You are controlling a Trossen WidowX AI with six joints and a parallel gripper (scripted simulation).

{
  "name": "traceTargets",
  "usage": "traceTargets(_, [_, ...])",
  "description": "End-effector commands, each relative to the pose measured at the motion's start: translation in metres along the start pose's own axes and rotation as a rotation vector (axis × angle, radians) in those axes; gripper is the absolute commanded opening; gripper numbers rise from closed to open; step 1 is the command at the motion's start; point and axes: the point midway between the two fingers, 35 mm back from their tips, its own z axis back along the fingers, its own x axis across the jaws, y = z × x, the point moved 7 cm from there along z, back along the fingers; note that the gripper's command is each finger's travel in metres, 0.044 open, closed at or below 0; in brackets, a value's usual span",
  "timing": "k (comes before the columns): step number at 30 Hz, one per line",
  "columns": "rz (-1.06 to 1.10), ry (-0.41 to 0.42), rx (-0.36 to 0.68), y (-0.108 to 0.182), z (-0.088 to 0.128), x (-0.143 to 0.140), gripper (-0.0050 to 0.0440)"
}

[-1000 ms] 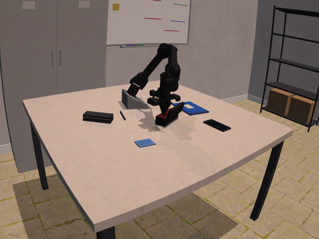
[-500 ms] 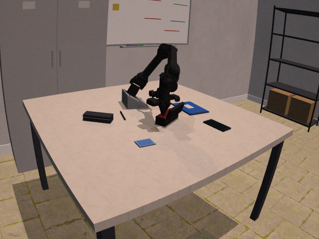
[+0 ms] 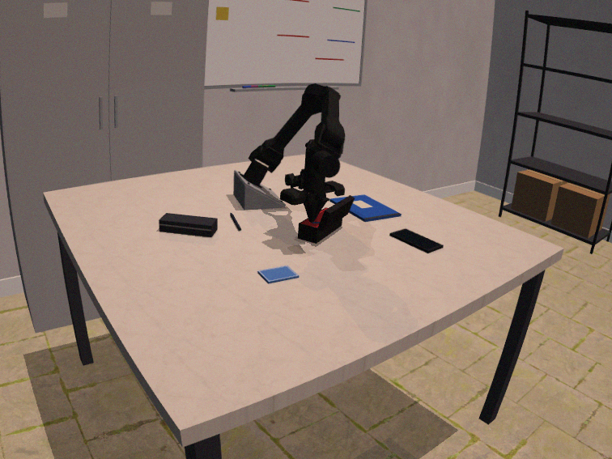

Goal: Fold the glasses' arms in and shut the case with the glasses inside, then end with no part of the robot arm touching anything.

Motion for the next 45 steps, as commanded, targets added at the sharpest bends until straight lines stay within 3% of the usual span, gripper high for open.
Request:
traceTargets(1, [-0.002, 0.003, 0.001, 0.002, 0.0, 0.003, 0.0])
traceTargets(45, [-0.002, 0.003, 0.001, 0.018, 0.0, 0.026, 0.0])
